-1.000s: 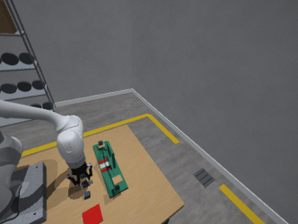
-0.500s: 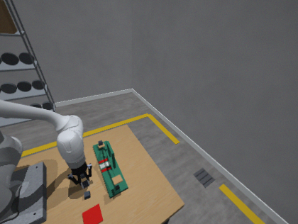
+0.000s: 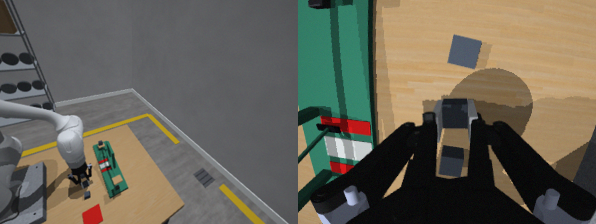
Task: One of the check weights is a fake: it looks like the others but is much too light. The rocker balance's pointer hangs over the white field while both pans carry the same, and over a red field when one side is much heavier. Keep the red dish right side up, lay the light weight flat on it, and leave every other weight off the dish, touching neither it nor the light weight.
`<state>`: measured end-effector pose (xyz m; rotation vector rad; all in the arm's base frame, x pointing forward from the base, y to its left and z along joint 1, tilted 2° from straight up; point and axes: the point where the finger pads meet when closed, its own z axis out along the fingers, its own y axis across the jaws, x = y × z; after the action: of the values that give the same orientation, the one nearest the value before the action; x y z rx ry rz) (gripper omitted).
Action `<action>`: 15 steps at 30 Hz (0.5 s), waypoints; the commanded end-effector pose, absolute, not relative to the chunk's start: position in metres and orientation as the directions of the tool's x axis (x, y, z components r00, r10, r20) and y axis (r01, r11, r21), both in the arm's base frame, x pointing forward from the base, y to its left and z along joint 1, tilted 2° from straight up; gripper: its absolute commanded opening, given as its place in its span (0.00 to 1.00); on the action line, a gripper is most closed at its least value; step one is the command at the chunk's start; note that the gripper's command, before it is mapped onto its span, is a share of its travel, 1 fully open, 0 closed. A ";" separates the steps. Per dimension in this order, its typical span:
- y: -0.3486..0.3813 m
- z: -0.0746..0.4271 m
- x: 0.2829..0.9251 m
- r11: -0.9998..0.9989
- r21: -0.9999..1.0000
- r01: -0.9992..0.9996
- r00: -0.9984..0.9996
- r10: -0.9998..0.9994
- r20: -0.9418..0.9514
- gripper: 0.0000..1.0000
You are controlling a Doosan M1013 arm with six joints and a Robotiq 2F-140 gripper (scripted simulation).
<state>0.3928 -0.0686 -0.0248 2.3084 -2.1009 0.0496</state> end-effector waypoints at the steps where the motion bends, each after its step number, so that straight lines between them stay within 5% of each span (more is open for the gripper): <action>1: -0.069 -0.025 0.393 -0.094 -0.007 -0.996 0.094 -0.995 0.037 0.24; 15: -0.068 -0.021 0.393 -0.094 -0.007 -0.996 0.094 -0.995 0.037 0.24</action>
<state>0.3927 -0.0685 -0.0226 2.3083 -2.1008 0.0496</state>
